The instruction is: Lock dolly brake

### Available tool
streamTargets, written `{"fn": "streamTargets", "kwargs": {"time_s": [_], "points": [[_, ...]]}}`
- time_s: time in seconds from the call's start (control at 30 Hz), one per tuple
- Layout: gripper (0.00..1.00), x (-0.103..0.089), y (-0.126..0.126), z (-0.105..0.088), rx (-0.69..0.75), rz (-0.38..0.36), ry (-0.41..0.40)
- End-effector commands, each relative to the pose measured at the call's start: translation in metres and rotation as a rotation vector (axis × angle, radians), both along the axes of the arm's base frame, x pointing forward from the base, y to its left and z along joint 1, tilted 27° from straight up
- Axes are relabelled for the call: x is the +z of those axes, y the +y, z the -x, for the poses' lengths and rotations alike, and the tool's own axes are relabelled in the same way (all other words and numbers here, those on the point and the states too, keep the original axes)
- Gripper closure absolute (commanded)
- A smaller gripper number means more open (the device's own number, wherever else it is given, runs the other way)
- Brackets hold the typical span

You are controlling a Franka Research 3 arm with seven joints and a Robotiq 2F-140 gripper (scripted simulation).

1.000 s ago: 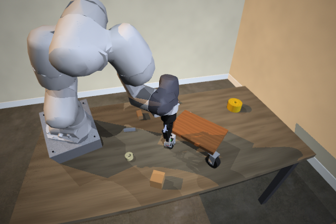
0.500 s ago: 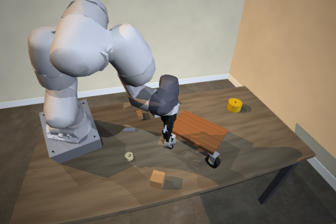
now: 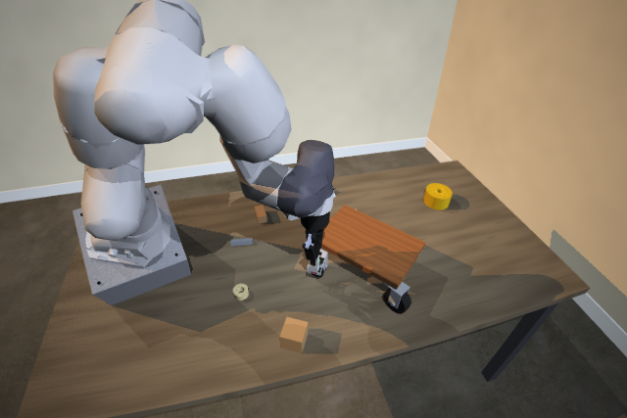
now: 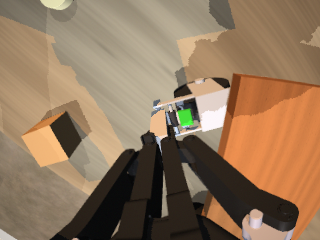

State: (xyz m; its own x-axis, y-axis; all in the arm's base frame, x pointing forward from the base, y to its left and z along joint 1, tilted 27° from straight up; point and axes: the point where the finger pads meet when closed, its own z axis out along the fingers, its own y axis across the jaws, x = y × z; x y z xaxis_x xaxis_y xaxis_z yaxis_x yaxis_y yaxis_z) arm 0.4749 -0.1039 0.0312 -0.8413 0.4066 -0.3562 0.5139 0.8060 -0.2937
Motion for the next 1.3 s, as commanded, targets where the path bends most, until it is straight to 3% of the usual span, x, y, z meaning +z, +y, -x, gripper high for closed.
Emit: {"fn": "streamTargets", "kwargs": {"time_s": [0.0, 0.37, 0.8, 1.27], "points": [[1.00, -0.003, -0.002, 0.001, -0.007, -0.001, 0.000], [1.00, 0.016, 0.007, 0.004, -0.007, -0.001, 0.000], [1.00, 0.068, 0.032, 0.014, -0.007, -0.001, 0.000], [1.00, 0.073, 0.035, 0.015, -0.007, -0.001, 0.000]]}}
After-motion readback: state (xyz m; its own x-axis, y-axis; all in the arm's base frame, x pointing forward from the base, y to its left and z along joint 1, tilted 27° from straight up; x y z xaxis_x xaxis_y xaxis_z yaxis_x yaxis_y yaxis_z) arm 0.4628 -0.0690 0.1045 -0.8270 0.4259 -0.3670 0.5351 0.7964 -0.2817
